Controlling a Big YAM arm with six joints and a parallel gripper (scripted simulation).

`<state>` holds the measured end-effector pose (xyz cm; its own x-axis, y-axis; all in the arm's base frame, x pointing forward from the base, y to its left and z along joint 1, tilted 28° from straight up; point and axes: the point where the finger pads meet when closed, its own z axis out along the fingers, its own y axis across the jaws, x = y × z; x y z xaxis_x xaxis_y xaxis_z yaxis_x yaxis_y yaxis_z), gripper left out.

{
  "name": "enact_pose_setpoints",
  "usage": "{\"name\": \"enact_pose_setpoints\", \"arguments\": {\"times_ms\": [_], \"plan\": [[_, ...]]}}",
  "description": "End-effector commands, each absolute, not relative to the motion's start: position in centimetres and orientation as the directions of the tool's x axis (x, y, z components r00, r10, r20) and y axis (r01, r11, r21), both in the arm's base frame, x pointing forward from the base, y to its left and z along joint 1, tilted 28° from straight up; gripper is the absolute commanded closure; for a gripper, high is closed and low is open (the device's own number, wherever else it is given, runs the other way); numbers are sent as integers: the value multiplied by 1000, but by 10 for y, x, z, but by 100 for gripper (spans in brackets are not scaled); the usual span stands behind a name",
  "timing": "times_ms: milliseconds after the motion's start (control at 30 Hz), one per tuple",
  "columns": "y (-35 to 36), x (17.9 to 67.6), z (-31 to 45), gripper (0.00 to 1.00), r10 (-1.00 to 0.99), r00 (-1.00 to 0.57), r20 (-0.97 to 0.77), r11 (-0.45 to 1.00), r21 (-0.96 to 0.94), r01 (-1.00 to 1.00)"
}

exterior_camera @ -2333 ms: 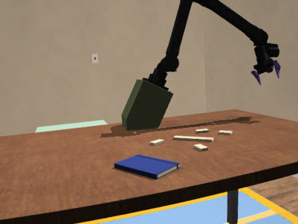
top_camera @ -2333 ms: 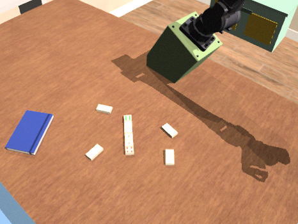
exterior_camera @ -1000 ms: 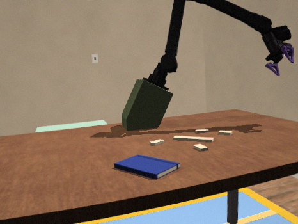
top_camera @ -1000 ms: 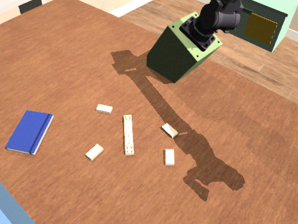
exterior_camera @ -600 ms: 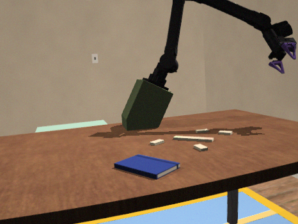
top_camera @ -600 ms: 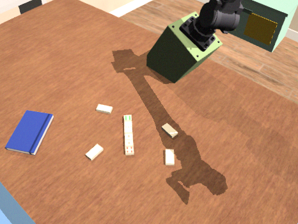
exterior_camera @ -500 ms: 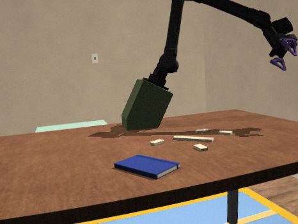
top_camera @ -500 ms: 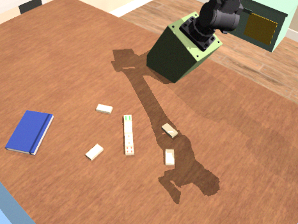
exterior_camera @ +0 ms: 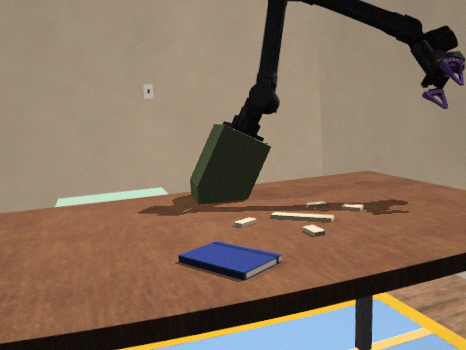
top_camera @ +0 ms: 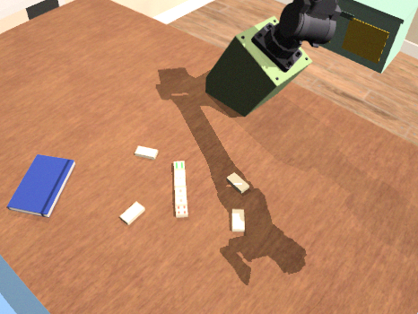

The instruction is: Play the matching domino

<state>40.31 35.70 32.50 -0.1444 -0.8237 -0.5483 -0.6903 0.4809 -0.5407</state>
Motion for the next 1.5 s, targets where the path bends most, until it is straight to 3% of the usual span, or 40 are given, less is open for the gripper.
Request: {"name": "enact_pose_setpoints", "arguments": {"times_ms": [0, 167, 467, 1300, 1467], "plan": [[359, 402, 349, 0, -791, -132, -597, 515, -534, -670], [352, 408, 335, 0, -804, -150, -575, 509, -535, -674], [310, 446, 371, 0, -659, -210, -723, 683, -457, -570], [302, 451, 357, 0, -673, -230, -703, 678, -462, -572], [275, 468, 378, 0, -586, -241, -774, 756, -415, -506]]}}
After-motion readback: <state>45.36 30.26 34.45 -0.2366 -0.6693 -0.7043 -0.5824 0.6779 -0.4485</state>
